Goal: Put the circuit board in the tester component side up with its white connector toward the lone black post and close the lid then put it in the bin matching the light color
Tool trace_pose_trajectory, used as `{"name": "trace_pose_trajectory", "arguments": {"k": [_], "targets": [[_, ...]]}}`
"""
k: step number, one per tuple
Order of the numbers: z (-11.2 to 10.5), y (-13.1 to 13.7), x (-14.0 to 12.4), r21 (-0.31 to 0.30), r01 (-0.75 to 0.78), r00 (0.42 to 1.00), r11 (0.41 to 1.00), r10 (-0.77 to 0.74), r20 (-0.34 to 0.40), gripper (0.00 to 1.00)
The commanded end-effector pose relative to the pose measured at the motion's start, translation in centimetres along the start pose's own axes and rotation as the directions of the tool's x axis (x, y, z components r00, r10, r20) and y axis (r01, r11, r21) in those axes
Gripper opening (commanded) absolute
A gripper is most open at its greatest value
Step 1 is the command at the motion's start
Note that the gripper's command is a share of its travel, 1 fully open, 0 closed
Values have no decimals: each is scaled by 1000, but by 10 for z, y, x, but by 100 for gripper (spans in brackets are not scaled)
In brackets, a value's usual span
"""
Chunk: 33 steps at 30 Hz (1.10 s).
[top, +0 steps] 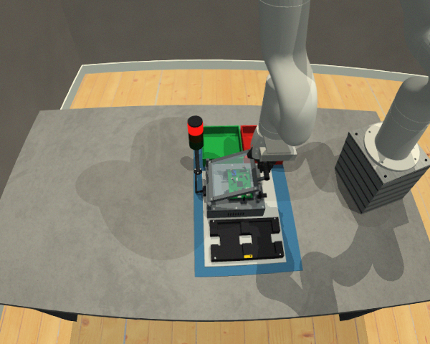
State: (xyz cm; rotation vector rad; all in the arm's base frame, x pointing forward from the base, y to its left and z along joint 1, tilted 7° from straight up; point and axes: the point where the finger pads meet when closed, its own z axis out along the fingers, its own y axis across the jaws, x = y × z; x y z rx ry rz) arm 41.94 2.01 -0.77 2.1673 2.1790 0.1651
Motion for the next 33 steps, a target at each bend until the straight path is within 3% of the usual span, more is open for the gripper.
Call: {"name": "trace_pose_trajectory", "arguments": {"k": [1, 33], "targets": [[0, 1, 0, -1, 0, 1000, 1000, 0, 0, 0], [-8, 4, 0, -1, 0, 1000, 1000, 0, 0, 0]]}}
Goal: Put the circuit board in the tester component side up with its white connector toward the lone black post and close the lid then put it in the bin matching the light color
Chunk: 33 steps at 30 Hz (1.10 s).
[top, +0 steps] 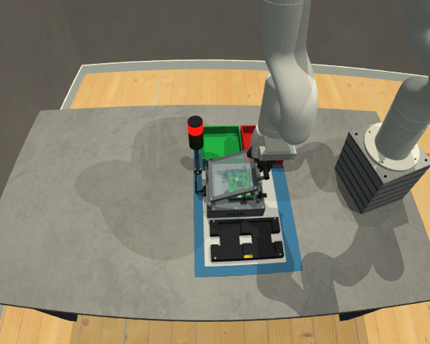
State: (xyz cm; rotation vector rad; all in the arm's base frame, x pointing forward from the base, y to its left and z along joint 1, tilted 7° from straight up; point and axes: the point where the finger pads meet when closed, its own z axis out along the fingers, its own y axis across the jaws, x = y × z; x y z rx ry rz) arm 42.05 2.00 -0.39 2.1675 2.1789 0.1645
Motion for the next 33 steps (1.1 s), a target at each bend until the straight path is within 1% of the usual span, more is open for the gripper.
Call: {"name": "trace_pose_trajectory", "arguments": {"k": [1, 19, 33], "targets": [[-7, 4, 0, -1, 0, 1000, 1000, 0, -1, 0], [-31, 17, 0, -1, 0, 1000, 1000, 0, -1, 0], [-39, 22, 1, 0, 0, 1000, 1000, 0, -4, 0]]}}
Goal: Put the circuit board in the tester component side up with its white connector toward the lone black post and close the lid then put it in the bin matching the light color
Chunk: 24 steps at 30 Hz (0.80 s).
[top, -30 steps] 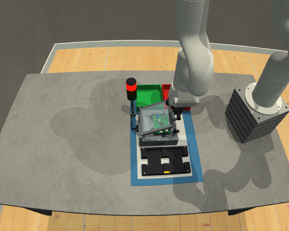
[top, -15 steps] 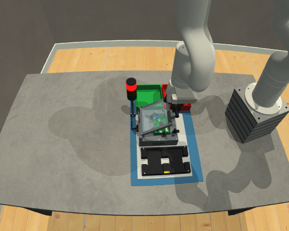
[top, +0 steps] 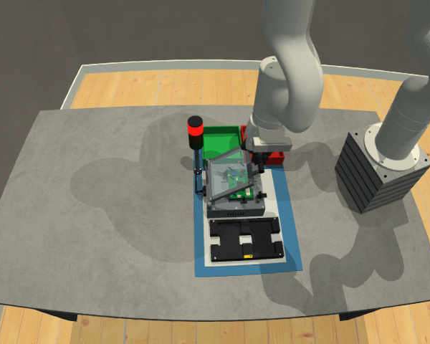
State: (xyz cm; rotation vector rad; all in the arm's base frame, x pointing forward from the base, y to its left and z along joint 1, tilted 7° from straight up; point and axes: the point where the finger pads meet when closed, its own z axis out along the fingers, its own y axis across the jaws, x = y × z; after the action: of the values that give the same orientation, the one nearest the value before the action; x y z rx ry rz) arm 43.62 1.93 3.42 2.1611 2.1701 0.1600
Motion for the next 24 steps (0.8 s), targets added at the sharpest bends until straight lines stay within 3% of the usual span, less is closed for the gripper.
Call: {"name": "trace_pose_trajectory", "arguments": {"k": [1, 24], "targets": [[-3, 3, 1, 6, 1, 1000, 1000, 0, -13, 0], [-12, 10, 1, 4, 1, 1000, 1000, -1, -15, 0]]}}
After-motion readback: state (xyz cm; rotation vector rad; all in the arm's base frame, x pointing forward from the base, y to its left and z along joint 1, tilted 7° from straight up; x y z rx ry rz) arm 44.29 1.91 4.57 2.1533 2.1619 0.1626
